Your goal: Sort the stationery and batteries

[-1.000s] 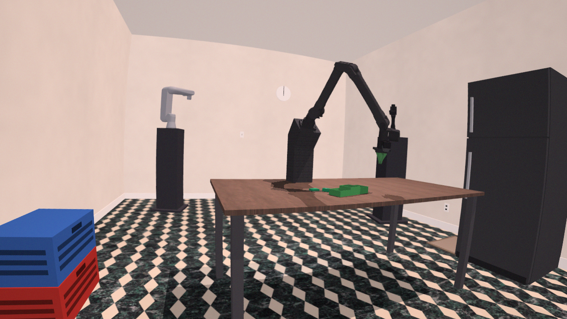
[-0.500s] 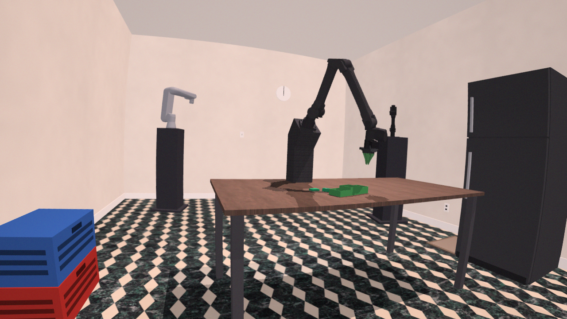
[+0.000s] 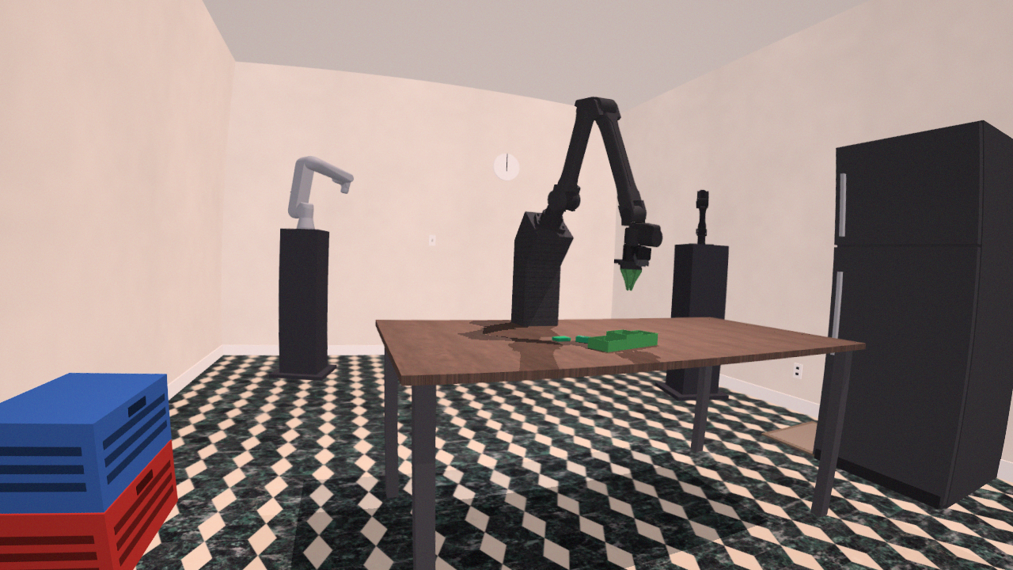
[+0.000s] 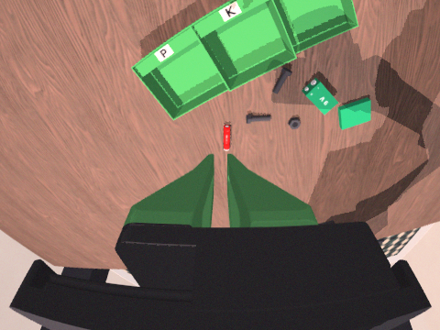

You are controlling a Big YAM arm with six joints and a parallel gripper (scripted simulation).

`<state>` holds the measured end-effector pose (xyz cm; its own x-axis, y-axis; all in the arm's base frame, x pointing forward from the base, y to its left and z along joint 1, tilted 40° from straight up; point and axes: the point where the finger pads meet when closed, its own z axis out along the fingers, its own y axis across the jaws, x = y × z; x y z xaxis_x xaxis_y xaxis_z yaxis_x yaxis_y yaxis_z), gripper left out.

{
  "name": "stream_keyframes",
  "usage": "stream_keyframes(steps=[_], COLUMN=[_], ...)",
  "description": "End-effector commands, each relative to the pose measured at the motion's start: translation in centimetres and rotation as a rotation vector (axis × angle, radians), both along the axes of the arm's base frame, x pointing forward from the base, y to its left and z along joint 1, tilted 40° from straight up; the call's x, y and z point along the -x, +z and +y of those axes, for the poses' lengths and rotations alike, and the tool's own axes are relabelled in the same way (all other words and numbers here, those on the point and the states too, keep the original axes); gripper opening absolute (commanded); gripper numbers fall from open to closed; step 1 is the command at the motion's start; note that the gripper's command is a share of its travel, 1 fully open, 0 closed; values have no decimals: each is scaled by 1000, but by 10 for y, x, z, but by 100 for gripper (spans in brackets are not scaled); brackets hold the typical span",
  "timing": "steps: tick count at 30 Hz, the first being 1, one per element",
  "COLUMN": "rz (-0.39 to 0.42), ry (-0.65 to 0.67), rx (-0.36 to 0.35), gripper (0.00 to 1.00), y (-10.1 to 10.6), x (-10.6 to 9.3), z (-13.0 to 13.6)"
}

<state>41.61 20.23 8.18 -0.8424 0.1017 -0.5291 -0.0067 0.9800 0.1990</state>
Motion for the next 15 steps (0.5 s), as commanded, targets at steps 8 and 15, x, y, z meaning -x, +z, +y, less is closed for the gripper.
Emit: stream_keyframes(steps=[8,15], rz=[-97,-146], ry=[107,153], rx=[67,120], gripper=[9,9], y=[4,-5], x=[7,25], z=[-66,-112])
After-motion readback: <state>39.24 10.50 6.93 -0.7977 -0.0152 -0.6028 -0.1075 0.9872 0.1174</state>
